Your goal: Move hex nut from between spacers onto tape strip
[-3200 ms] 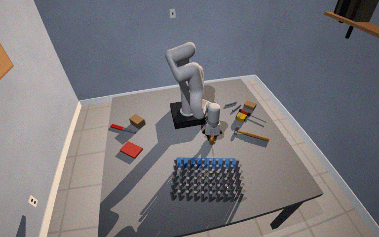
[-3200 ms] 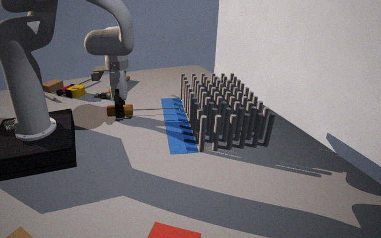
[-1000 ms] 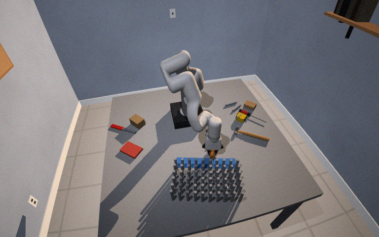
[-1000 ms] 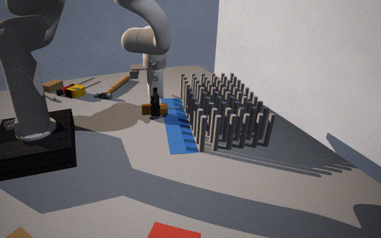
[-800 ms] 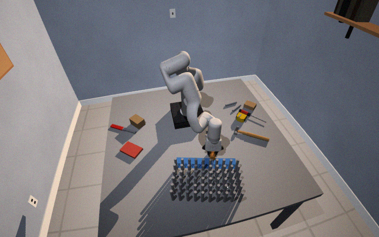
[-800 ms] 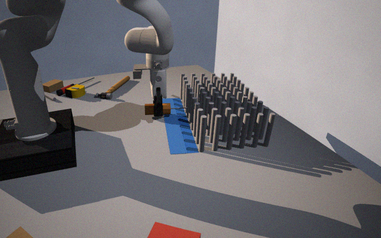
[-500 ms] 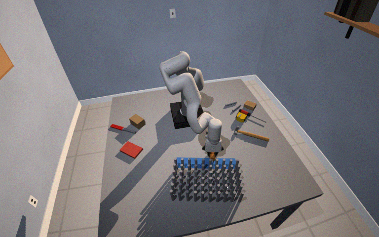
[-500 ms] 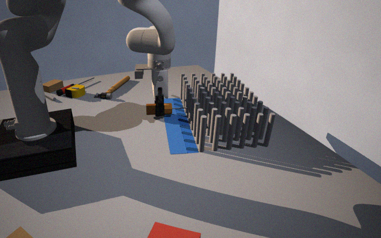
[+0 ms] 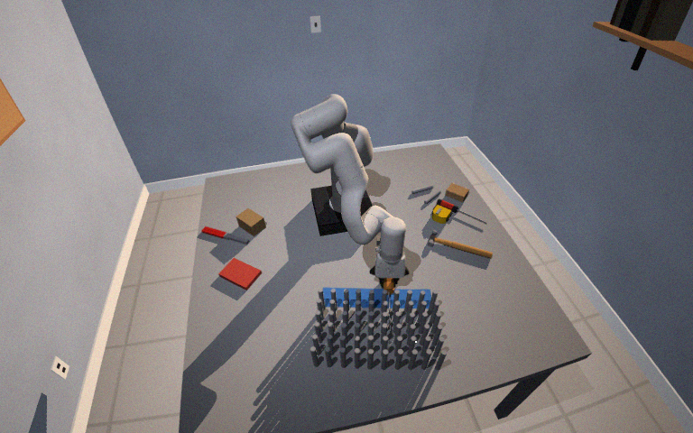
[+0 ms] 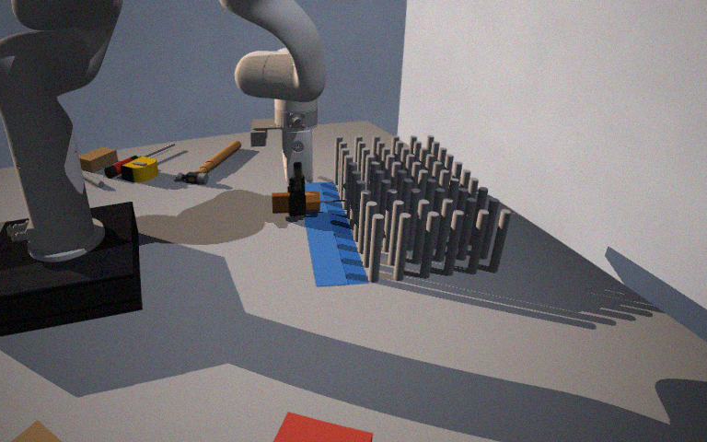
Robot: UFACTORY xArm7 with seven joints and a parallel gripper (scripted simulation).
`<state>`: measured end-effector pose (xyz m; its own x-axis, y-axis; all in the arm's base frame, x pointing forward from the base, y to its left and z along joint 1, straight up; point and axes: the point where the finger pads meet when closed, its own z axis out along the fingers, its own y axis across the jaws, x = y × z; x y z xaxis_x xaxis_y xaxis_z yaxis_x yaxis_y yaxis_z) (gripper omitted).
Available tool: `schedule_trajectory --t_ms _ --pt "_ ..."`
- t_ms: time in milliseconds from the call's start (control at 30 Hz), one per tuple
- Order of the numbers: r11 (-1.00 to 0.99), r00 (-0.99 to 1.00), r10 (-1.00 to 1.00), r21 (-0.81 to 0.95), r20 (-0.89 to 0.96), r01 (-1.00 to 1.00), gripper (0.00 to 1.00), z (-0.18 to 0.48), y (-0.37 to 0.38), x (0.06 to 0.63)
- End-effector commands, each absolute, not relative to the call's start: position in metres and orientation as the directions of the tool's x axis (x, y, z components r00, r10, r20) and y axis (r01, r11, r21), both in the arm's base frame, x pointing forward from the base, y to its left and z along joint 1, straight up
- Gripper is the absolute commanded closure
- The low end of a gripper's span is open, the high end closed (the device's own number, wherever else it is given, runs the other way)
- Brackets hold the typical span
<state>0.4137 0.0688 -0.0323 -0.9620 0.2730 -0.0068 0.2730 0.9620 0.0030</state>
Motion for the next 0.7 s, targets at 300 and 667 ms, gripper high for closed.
schedule_trajectory --t_ms 300,667 --pt "0.962 -0.962 0.273 0.004 -0.011 0.273 1.0 -0.0307 0.0649 0.4257" --pt "0.962 -0.962 0.273 0.004 -0.011 0.273 1.0 -0.0307 0.0647 0.4261"
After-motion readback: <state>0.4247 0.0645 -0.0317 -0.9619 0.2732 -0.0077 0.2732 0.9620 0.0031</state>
